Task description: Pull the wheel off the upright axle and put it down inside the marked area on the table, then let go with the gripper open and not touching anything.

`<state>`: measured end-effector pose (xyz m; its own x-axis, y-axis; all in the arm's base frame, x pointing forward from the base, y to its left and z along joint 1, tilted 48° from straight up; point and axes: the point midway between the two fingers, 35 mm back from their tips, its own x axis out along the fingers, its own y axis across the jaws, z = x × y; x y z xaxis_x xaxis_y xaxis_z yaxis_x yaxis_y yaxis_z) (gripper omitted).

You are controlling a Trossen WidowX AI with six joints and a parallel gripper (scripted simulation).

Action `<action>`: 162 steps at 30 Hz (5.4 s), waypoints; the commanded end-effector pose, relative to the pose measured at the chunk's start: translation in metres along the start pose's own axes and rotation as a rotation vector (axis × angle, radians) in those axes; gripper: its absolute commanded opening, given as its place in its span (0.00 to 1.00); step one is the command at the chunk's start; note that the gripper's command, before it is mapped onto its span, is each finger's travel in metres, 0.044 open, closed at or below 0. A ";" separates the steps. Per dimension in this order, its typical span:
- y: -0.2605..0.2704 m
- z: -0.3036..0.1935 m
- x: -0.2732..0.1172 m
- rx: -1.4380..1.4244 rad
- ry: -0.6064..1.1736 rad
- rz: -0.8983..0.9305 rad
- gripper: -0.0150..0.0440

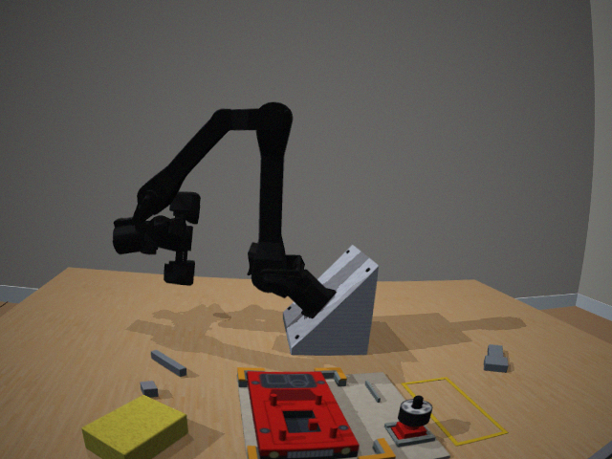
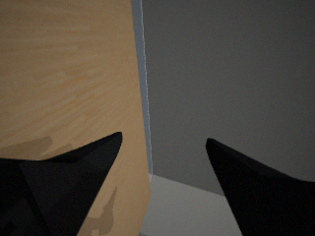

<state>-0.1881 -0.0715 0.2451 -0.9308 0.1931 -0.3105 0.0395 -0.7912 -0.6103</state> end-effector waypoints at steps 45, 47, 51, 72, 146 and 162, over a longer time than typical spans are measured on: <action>0.159 0.048 -0.221 0.047 -0.240 0.992 0.76; 0.163 0.043 -0.235 0.036 -0.239 1.031 0.76; 0.169 0.035 -0.254 0.023 -0.231 1.080 0.76; 0.186 -0.066 -0.394 -0.131 -0.125 1.376 0.76; 0.180 -0.425 -0.411 -0.232 -0.171 1.326 0.76; 0.177 -0.426 -0.413 -0.231 -0.163 1.326 0.45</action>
<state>0.3574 -0.0442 -0.0452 -0.1765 -0.7154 -0.6760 0.9774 -0.2085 -0.0345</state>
